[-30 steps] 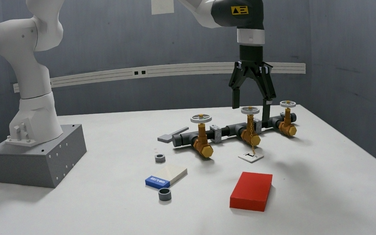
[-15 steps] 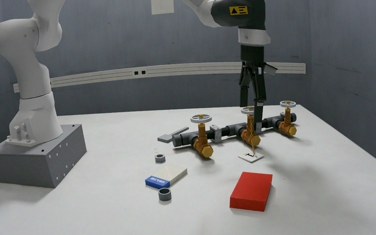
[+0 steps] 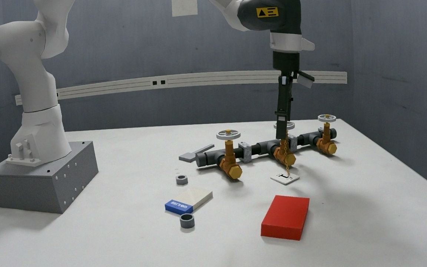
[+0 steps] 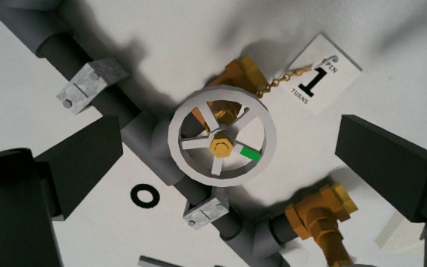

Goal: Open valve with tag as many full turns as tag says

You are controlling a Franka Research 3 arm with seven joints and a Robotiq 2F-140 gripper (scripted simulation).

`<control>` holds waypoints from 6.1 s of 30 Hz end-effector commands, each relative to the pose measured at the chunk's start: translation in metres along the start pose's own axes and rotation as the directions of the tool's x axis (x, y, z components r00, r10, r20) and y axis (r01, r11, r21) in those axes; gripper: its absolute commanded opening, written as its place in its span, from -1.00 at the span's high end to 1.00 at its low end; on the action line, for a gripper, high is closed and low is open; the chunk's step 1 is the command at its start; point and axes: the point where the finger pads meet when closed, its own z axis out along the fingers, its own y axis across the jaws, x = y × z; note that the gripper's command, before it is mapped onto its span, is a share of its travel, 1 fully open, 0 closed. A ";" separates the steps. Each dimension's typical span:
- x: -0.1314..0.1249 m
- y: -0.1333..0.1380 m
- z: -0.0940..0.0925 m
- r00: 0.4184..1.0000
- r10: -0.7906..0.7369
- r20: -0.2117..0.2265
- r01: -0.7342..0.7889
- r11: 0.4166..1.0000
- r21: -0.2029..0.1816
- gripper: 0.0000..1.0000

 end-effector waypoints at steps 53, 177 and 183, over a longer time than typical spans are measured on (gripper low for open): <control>0.001 -0.005 -0.001 0.382 0.921 -0.072 -0.921 0.386 0.059 -1.00; 0.001 -0.005 -0.001 0.415 -0.909 -0.028 0.902 0.415 -0.120 0.80; 0.001 -0.005 -0.001 0.287 -0.958 -0.010 0.951 0.286 -0.117 0.80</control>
